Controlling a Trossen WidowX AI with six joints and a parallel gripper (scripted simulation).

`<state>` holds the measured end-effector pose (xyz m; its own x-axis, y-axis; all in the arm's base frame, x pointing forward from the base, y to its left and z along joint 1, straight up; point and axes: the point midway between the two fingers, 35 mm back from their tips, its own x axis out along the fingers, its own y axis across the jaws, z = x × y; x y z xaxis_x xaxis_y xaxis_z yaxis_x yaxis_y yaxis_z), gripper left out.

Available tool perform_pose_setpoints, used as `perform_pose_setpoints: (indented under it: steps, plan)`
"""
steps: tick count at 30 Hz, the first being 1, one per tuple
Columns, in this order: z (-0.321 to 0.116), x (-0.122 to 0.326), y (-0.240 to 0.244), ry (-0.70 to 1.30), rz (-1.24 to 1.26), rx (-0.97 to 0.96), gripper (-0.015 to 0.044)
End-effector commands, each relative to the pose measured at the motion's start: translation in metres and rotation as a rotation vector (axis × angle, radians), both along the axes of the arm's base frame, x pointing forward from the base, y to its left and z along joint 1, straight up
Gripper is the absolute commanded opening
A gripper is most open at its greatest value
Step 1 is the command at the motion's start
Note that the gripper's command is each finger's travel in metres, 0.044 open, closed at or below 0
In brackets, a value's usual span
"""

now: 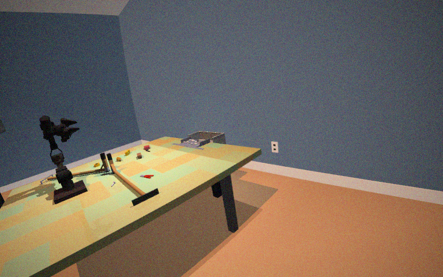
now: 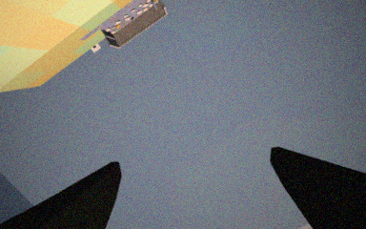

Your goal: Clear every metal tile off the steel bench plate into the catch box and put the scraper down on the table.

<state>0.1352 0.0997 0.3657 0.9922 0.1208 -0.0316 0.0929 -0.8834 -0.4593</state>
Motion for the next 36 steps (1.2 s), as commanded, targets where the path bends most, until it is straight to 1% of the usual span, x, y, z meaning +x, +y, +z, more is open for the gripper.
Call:
perform_pose_setpoints:
  steps: [1, 16, 20, 36]
  plan:
    - [0.012, 0.000, 0.000, 0.003, -0.004, 0.002, 0.0440]
    - [0.052, 0.001, -0.005, 0.003, -0.004, 0.002, 0.0440]
    - [0.056, 0.001, -0.006, 0.003, -0.005, -0.002, 0.0440]
    - [0.054, 0.000, -0.041, 0.071, -0.074, -0.401, 0.0440]
